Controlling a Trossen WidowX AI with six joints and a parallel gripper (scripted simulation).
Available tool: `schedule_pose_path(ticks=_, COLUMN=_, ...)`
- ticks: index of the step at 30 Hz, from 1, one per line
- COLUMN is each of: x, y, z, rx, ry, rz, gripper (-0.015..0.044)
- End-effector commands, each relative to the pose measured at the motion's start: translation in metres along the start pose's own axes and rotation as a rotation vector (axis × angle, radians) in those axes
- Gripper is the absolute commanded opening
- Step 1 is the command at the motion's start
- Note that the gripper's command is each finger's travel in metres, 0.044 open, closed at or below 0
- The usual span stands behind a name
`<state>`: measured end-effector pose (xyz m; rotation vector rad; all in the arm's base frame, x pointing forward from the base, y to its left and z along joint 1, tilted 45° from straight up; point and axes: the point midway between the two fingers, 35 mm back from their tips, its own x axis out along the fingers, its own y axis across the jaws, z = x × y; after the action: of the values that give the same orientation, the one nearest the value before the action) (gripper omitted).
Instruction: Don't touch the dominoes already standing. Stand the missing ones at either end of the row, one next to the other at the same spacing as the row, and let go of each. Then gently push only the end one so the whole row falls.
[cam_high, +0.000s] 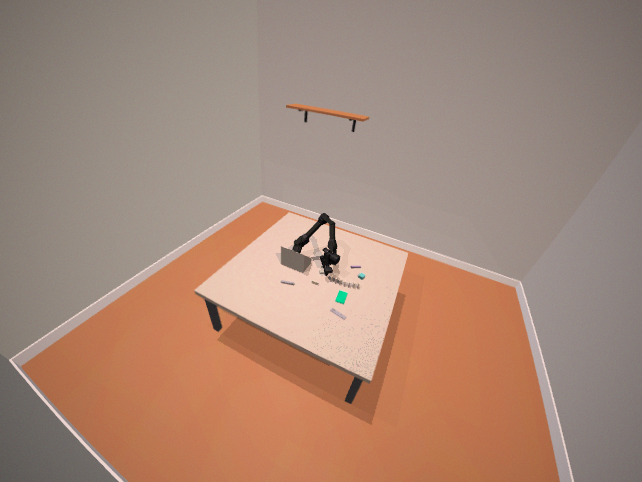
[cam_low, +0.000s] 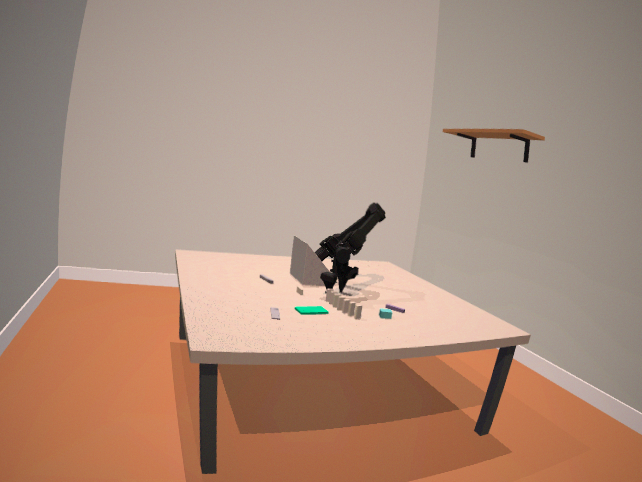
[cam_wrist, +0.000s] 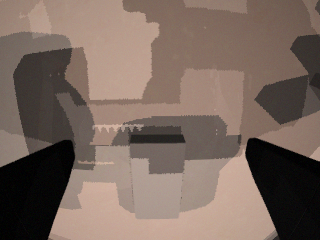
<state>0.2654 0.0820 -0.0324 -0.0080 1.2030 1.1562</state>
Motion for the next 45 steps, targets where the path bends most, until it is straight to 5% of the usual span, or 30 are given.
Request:
schedule_pose_path(ticks=1, x=0.005, y=0.002, z=-0.001, rx=0.008, ry=-0.003, rz=0.008, gripper=0.0440)
schedule_pose_path(ticks=6, x=0.005, y=0.002, z=-0.001, rx=0.008, ry=-0.003, rz=0.008, gripper=0.0440)
schedule_pose_path(ticks=19, x=0.005, y=0.002, z=-0.001, rx=0.008, ry=-0.003, rz=0.008, gripper=0.0107)
schedule_pose_path(ticks=30, x=-0.003, y=0.002, z=-0.001, rx=0.008, ry=-0.003, rz=0.007, gripper=0.0107)
schedule_pose_path(ticks=41, x=-0.146, y=-0.001, z=-0.011, rx=0.009, ry=0.002, rz=0.004, gripper=0.0107)
schedule_pose_path(ticks=45, x=-0.155, y=-0.001, z=-0.012, rx=0.010, ry=0.002, rz=0.004, gripper=0.0107)
